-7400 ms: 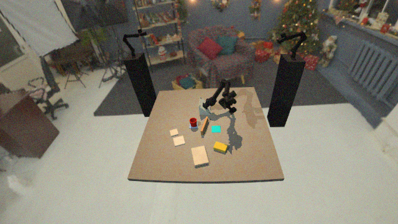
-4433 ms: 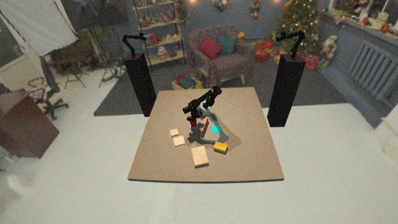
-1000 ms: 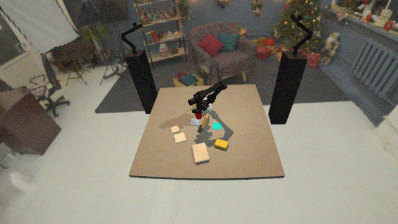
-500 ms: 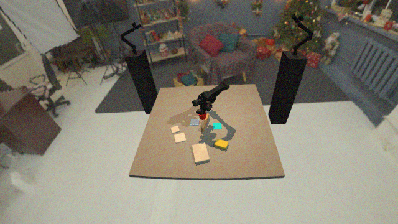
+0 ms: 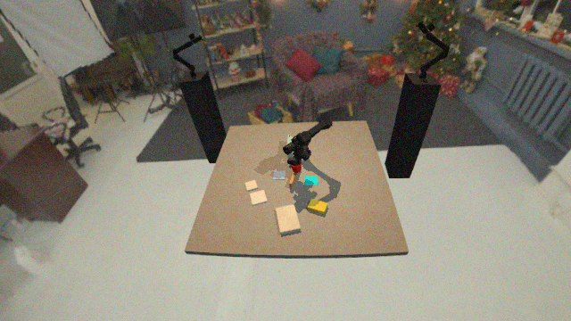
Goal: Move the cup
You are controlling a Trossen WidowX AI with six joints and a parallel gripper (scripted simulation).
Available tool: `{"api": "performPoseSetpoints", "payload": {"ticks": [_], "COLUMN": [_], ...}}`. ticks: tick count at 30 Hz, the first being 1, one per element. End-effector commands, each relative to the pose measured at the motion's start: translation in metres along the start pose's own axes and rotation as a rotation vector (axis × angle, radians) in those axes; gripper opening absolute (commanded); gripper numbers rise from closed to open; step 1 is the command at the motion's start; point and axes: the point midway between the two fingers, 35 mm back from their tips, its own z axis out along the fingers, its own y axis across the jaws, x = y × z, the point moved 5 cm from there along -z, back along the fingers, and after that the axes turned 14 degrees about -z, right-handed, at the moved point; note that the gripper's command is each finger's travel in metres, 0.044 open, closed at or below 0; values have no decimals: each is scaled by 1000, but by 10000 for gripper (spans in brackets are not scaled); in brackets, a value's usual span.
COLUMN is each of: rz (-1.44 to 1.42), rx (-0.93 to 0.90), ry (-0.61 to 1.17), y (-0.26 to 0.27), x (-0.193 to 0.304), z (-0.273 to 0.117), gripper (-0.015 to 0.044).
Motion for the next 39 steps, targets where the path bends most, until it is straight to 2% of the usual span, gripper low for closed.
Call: {"api": "performPoseSetpoints", "payload": {"ticks": [1,31,39], "rz": [2,1,1], "rx": [6,6,6], "ry": [-2,-5,-5], "y": [0,2,2], "x": [-14,-99,-102], "z": [-2,-4,-1], "gripper": [0,0,0]}}
